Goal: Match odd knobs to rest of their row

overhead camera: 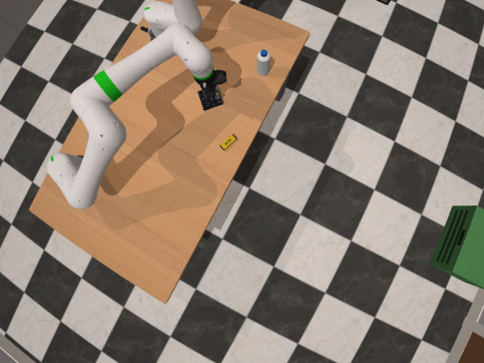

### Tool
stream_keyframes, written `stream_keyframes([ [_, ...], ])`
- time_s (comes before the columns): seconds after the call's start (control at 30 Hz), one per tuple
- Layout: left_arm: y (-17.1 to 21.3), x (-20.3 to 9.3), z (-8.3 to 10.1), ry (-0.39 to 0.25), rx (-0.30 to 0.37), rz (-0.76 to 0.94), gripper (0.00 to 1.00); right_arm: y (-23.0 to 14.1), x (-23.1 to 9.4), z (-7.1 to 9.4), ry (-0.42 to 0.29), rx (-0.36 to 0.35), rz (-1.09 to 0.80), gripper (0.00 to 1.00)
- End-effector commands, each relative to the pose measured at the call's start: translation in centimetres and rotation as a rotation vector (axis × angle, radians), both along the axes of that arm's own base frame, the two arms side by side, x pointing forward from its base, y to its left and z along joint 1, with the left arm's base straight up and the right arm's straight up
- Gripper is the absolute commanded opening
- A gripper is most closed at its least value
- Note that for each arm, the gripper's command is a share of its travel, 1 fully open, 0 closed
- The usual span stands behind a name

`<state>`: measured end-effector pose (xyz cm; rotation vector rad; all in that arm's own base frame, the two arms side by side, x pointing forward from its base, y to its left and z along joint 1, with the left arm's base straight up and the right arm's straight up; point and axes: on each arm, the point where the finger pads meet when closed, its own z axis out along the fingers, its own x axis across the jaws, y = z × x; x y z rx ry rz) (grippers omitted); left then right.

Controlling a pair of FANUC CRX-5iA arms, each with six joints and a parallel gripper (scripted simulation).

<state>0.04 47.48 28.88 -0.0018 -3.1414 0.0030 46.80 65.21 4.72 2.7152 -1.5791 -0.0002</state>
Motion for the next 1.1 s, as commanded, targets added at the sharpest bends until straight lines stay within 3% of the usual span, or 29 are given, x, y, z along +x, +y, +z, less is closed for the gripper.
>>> stream_keyframes([
  [0.0,0.02,0.01,0.08,0.0,0.002,0.0,1.0,0.04,0.04,0.18,-0.002,0.002,0.0,0.46],
  [0.1,0.02,0.01,0.08,0.0,0.002,0.0,1.0,0.04,0.04,0.18,-0.002,0.002,0.0,0.46],
  [0.13,0.02,0.01,0.08,0.0,0.002,0.0,1.0,0.04,0.04,0.18,-0.002,0.002,0.0,0.3],
  [1.07,0.02,0.01,0.08,0.0,0.002,0.0,1.0,0.04,0.04,0.18,-0.002,0.002,-0.044,0.3],
])
